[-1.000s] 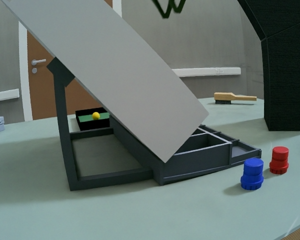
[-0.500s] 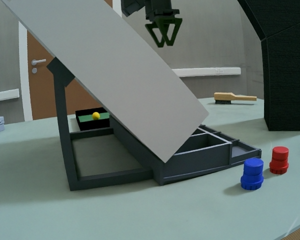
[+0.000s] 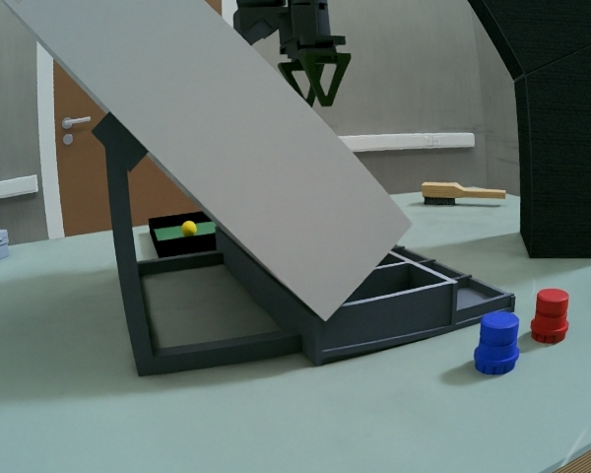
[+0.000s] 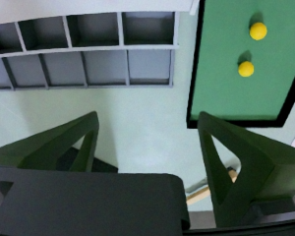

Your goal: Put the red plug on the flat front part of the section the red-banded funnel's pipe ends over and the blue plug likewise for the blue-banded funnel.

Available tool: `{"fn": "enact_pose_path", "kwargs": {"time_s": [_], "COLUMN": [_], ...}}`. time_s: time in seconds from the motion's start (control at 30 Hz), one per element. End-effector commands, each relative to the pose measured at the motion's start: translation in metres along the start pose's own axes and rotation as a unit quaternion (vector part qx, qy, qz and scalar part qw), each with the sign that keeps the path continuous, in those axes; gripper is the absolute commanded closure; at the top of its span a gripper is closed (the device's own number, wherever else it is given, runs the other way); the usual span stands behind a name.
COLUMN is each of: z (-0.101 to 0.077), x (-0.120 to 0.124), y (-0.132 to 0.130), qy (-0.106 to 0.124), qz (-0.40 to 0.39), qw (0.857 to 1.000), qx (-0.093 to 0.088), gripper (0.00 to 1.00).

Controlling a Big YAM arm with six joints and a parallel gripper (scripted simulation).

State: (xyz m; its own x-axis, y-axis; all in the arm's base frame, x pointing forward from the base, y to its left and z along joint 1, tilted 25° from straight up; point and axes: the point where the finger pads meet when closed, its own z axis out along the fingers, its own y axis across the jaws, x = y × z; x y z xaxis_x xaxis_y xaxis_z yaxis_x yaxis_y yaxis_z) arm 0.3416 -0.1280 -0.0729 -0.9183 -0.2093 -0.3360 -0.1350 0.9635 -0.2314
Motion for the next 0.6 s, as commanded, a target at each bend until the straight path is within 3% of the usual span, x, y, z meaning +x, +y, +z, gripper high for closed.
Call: {"fn": "enact_pose_path", "kwargs": {"time_s": [0.0, 0.4, 0.57], "z": [0.007, 0.032, 0.033], "x": [0.000, 0.015, 0.016], "y": [-0.030, -0.139, -0.144], "qy": [-0.004, -0.003, -0.003], "qz": [-0.005, 0.004, 0.002], "qw": [1.000, 1.000, 1.000], "qx": [0.009, 0.007, 0.008], "gripper": [0.20, 0.20, 0.20]}}
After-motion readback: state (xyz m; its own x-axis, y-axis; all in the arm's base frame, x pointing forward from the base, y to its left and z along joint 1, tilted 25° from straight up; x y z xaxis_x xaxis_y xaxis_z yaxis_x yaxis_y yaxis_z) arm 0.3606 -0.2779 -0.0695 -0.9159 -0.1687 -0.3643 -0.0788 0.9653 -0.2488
